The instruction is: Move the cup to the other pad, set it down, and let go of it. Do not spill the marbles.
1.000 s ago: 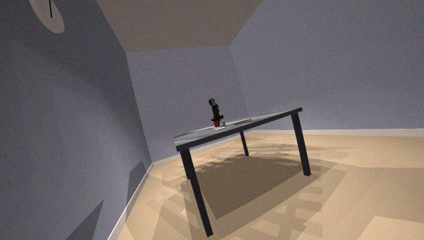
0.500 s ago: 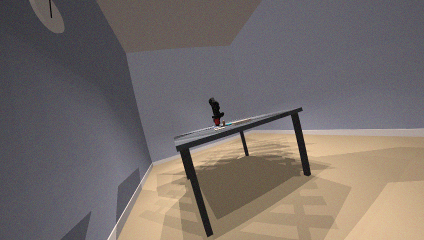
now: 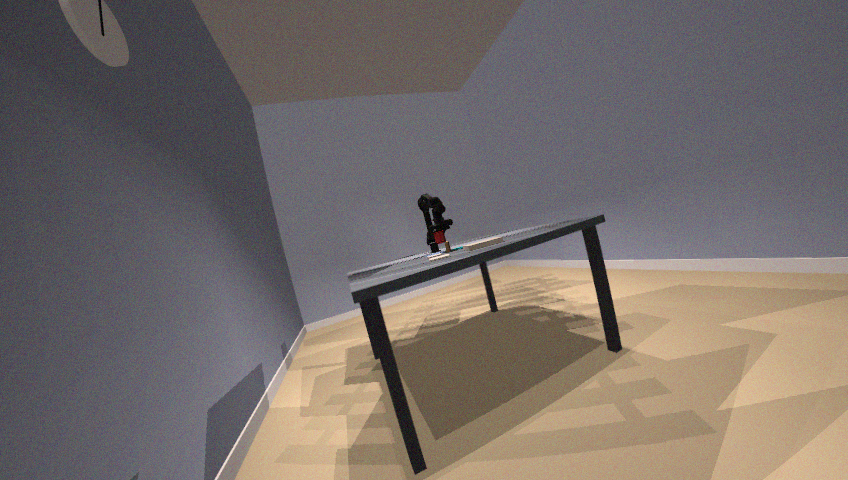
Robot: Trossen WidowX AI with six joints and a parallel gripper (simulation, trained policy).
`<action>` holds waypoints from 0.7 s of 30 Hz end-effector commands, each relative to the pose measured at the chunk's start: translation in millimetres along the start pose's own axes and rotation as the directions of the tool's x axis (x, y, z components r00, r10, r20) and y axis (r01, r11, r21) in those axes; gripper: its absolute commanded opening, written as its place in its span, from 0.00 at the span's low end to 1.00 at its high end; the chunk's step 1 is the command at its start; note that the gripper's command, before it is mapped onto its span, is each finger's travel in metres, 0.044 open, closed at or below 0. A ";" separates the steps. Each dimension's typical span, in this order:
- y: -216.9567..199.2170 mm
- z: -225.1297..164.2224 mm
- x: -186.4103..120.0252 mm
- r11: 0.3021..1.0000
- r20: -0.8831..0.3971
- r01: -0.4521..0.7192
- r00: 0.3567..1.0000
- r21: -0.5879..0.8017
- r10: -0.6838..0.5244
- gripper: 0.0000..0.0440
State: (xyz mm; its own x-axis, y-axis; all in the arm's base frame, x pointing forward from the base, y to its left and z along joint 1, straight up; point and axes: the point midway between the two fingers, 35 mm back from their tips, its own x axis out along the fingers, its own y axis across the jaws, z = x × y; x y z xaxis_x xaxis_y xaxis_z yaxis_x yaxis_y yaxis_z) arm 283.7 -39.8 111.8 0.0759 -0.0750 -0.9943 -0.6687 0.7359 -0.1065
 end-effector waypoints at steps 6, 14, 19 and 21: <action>6.4 27.6 -5.5 0.999 0.036 0.018 0.999 -0.037 -0.017 0.00; 17.0 53.4 -4.6 0.997 0.066 0.035 0.997 -0.075 -0.030 0.00; 26.0 68.8 -1.7 0.994 0.082 0.042 0.996 -0.097 -0.034 0.00; 30.2 74.6 -0.2 0.993 0.087 0.043 0.996 -0.106 -0.034 0.00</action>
State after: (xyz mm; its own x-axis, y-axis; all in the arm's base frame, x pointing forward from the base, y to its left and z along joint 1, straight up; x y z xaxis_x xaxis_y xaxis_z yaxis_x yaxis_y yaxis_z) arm 315.7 24.4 112.9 0.1619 -0.0461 -0.9857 -0.7343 0.6617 -0.1515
